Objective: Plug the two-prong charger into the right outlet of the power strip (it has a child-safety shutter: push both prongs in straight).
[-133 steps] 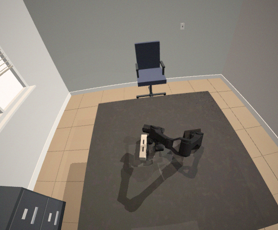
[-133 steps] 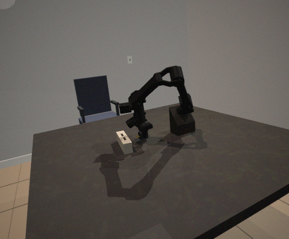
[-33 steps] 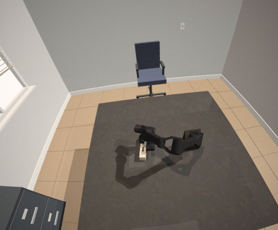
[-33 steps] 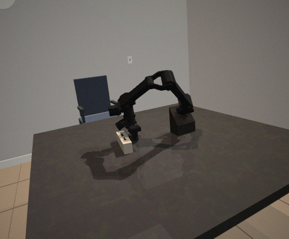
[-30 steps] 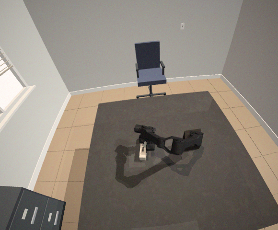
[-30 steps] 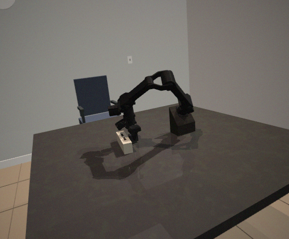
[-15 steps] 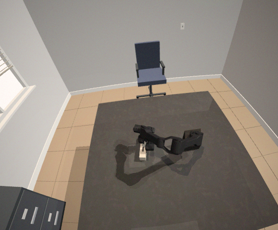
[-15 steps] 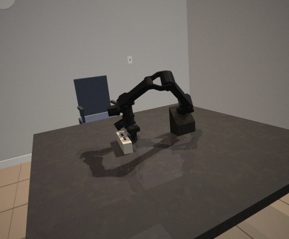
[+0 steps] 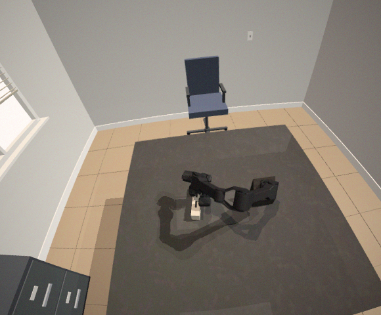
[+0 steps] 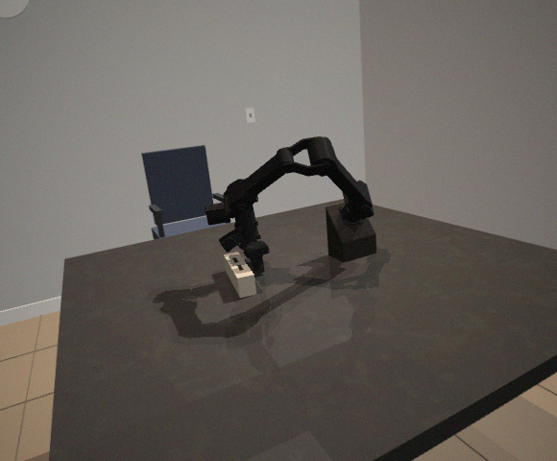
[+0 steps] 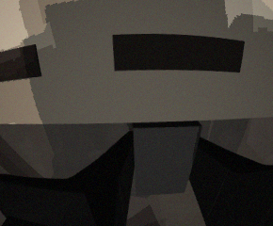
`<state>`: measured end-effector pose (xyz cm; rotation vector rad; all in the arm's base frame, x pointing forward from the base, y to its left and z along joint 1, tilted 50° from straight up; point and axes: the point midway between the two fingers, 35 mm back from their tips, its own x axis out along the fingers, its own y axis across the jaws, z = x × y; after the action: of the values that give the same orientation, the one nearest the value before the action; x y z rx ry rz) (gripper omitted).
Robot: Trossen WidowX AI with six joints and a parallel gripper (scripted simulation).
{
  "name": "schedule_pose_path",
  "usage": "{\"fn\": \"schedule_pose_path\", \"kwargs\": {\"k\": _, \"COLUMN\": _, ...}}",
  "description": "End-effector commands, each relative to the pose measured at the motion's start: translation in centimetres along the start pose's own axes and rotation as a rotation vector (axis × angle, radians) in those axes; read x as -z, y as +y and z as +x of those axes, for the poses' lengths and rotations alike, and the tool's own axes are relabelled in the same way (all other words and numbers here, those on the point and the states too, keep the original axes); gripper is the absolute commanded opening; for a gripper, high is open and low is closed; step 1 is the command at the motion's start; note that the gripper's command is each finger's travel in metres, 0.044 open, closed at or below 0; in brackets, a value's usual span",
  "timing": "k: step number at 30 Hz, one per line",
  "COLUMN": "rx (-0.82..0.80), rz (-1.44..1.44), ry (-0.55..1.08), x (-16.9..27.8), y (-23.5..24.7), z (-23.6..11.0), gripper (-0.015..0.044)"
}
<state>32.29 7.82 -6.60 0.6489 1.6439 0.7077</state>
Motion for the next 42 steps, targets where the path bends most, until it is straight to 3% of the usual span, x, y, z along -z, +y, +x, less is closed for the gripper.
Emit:
{"fn": "schedule_pose_path", "kwargs": {"k": 1, "rx": -0.001, "rz": -0.002, "ry": -0.006, "x": -0.4, "y": 0.0, "z": 0.0, "gripper": 0.0000}}
{"fn": "schedule_pose_path", "kwargs": {"k": 42, "rx": -0.001, "rz": -0.003, "ry": -0.006, "x": -1.5, "y": 0.0, "z": -0.1, "gripper": 0.0000}}
